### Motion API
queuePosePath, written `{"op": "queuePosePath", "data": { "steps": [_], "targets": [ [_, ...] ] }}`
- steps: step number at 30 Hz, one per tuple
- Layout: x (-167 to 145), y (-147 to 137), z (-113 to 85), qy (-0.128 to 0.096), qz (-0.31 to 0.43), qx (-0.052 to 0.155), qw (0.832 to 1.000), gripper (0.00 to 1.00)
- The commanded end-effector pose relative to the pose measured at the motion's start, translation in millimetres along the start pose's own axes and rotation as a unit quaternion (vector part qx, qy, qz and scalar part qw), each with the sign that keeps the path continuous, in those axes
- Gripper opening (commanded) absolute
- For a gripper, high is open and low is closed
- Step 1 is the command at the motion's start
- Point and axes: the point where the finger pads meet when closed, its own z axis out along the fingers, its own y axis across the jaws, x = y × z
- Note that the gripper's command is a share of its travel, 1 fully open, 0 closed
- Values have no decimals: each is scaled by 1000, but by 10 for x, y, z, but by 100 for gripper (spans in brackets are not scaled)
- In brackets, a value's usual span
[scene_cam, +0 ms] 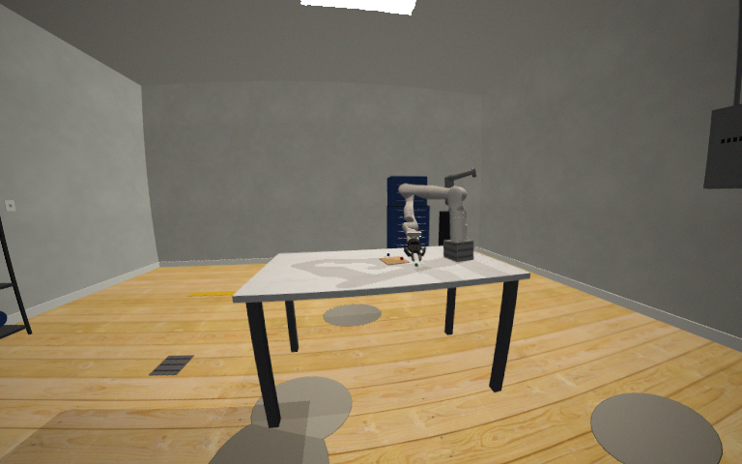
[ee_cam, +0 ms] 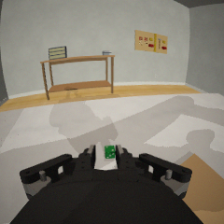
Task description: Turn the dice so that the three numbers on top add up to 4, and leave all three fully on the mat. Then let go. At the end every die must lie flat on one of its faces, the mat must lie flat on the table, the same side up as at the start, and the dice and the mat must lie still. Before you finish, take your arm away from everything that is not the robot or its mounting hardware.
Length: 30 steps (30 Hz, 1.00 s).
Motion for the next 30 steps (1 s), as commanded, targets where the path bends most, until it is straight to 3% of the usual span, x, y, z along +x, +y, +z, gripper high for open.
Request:
{"op": "queuePosePath", "data": {
  "steps": [1,14,30],
  "targets": [
    [-18,56,-132,-8,-5,-5,1000,31],
    [19,54,-205,-8,-5,-5,1000,31],
    [484,47,-443,-8,-5,-5,1000,31]
  ]
}}
